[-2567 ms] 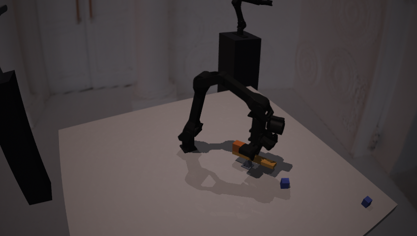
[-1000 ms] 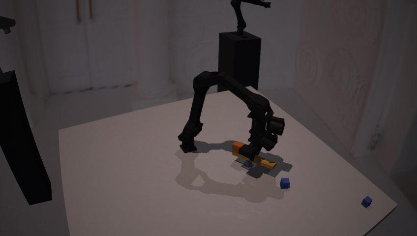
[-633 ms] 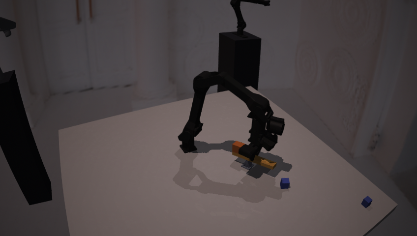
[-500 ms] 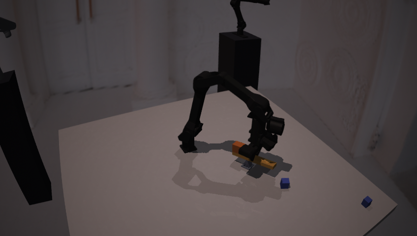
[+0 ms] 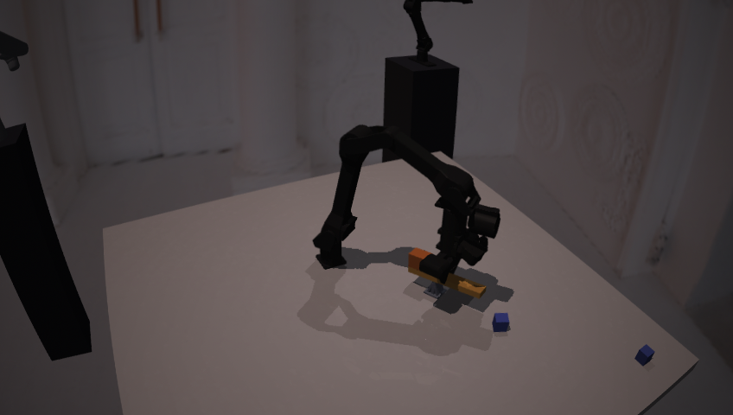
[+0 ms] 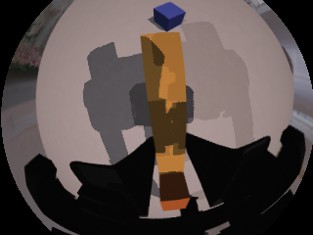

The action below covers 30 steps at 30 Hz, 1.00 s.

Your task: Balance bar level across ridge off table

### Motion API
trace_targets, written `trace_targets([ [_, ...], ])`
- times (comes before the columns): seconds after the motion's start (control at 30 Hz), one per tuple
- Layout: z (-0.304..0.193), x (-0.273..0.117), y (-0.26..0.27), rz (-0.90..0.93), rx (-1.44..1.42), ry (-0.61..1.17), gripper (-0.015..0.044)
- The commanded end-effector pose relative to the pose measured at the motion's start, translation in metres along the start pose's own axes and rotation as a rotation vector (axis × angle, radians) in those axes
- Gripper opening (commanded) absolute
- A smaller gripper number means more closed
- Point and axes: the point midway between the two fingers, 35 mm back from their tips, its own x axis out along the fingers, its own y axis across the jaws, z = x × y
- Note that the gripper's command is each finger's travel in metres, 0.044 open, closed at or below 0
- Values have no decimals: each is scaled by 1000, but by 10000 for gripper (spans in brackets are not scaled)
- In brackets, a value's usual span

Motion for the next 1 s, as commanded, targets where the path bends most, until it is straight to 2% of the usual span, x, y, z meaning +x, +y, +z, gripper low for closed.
trace_targets([
  [0.0,0,2,0,0,-1,2,0],
  [0.97,0,4,0,0,-1,2,0],
])
